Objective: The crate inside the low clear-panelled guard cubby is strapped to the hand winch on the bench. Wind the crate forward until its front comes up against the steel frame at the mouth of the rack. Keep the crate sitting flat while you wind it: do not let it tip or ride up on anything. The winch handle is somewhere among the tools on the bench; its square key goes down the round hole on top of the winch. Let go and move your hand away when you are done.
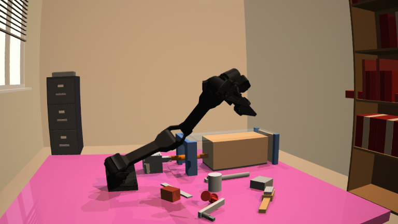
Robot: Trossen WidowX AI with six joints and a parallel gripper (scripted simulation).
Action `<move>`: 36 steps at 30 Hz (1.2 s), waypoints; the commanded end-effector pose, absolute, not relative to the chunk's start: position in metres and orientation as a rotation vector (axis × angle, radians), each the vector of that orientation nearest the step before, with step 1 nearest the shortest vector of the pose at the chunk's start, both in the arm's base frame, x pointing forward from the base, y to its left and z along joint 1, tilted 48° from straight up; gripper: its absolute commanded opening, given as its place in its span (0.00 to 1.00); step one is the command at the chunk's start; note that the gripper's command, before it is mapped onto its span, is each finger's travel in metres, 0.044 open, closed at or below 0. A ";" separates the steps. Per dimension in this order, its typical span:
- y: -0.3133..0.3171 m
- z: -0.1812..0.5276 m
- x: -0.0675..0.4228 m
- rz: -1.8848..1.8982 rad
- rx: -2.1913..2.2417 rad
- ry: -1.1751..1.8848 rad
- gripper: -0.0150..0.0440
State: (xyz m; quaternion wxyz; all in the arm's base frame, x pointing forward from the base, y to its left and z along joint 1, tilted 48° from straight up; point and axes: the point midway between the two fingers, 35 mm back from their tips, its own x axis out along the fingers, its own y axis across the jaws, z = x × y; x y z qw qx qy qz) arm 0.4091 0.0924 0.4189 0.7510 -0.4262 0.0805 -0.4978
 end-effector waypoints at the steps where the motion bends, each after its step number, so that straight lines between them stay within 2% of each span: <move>1: 0.093 0.420 0.408 -1.087 -0.929 0.173 0.98; 4: 0.102 0.435 0.392 -1.076 -0.905 0.123 1.00; 10: 0.123 0.489 0.321 -1.037 -0.785 -0.059 1.00; 17: 0.103 0.542 0.233 -1.070 -0.624 -0.222 1.00; 22: 0.087 0.561 0.189 -1.084 -0.551 -0.276 1.00; 28: 0.033 0.582 0.105 -1.110 -0.405 -0.300 1.00; 36: -0.083 0.561 0.063 -1.104 -0.177 -0.117 1.00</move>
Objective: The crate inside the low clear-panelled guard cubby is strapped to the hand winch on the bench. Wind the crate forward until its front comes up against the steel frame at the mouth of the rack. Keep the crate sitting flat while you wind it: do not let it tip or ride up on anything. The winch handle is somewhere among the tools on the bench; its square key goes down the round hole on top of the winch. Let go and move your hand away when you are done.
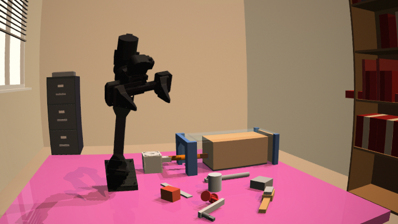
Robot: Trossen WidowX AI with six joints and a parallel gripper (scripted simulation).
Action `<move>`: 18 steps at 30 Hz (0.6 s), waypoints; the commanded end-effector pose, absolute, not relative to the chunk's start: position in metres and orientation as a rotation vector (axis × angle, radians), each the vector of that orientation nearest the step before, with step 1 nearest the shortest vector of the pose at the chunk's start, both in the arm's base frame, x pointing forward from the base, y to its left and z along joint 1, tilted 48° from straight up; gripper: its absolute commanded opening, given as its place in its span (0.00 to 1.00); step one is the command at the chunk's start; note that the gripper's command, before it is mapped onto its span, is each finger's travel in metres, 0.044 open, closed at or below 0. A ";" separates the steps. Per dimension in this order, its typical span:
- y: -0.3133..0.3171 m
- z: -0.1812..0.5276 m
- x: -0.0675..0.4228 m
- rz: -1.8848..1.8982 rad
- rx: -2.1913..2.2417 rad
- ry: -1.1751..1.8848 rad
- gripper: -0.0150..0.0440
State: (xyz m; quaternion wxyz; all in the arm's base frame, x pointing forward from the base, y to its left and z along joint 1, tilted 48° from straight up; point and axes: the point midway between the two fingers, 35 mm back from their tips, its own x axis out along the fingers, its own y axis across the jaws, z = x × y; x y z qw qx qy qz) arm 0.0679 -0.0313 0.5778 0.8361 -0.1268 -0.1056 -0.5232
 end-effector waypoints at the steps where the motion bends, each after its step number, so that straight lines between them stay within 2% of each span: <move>1: -0.098 0.554 0.064 -1.096 -0.153 -0.074 1.00; 9: -0.188 0.479 0.118 -0.949 -0.118 0.363 1.00; 18: -0.202 0.381 0.214 -0.654 -0.325 0.876 1.00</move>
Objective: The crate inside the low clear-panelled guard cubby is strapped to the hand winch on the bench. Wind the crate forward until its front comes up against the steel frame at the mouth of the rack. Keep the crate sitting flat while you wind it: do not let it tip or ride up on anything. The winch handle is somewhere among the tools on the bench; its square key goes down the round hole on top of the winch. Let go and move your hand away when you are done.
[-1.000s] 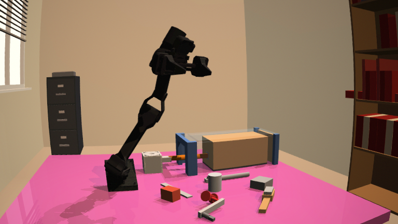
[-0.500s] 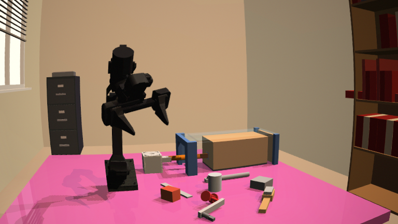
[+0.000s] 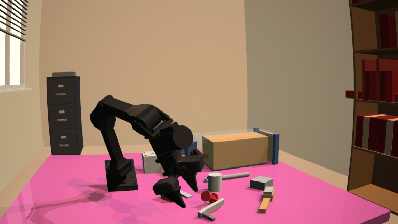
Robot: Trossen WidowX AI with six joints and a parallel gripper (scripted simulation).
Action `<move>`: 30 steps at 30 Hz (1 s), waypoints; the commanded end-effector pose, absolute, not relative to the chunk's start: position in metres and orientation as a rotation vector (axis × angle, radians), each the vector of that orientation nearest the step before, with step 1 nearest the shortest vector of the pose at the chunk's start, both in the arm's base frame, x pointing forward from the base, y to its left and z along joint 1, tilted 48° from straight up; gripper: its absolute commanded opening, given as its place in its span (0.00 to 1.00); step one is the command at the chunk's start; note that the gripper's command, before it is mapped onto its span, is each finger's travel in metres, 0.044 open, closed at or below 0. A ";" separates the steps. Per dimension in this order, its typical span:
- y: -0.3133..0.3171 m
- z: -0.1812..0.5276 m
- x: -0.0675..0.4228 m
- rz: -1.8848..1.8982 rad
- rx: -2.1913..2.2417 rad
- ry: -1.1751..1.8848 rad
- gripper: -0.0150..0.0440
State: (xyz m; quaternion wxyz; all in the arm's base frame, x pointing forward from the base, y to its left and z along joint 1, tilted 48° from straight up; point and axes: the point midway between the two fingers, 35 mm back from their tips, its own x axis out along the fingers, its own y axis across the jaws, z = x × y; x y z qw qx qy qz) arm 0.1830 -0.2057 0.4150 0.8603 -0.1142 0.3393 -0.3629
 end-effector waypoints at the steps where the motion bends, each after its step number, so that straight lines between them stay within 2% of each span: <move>1: -0.199 0.373 0.222 -0.625 -0.350 0.914 1.00; 6: -0.190 0.342 0.248 -0.519 -0.524 1.109 1.00; 14: -0.147 0.284 0.301 -0.212 -1.134 1.524 1.00; 22: -0.146 0.283 0.302 -0.205 -1.149 1.531 1.00; 30: -0.171 0.263 0.309 -0.207 -1.149 1.530 1.00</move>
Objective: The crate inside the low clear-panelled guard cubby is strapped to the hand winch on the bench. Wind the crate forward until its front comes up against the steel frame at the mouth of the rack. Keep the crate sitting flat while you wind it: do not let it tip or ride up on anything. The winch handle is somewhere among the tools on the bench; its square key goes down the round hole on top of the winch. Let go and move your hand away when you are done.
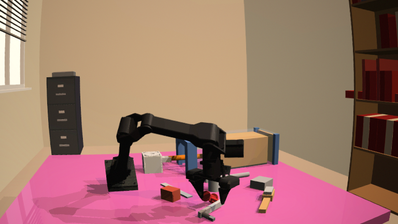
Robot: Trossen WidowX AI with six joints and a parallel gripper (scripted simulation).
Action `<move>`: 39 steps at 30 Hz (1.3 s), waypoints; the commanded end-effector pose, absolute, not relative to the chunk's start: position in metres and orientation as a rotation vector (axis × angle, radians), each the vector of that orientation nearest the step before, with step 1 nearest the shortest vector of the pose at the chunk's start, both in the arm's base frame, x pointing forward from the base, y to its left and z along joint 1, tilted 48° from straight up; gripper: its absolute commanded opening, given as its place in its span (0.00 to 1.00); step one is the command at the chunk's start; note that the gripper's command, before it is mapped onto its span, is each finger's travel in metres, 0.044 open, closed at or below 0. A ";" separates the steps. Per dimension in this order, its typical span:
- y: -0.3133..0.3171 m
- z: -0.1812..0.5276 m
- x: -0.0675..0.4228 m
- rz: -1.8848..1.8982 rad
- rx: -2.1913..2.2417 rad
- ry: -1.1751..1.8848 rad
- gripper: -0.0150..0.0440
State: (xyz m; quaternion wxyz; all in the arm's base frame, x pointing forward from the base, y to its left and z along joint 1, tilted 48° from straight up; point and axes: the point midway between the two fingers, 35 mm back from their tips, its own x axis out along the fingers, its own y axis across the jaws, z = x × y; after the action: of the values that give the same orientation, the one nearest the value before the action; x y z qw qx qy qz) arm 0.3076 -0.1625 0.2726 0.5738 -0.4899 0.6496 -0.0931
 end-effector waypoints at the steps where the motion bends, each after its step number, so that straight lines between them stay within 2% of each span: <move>1: -0.174 0.260 0.310 -0.207 -1.150 1.530 1.00; 19: -0.191 0.246 0.312 -0.209 -1.152 1.529 1.00; 33: -0.189 0.251 0.312 -0.222 -1.151 1.526 0.38; 39: -0.189 0.251 0.312 -0.222 -1.151 1.526 0.31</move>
State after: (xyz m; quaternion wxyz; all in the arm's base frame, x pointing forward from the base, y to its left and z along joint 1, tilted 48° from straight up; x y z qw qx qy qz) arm 0.3116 -0.1889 0.2500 0.5711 -0.4908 0.6515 -0.0922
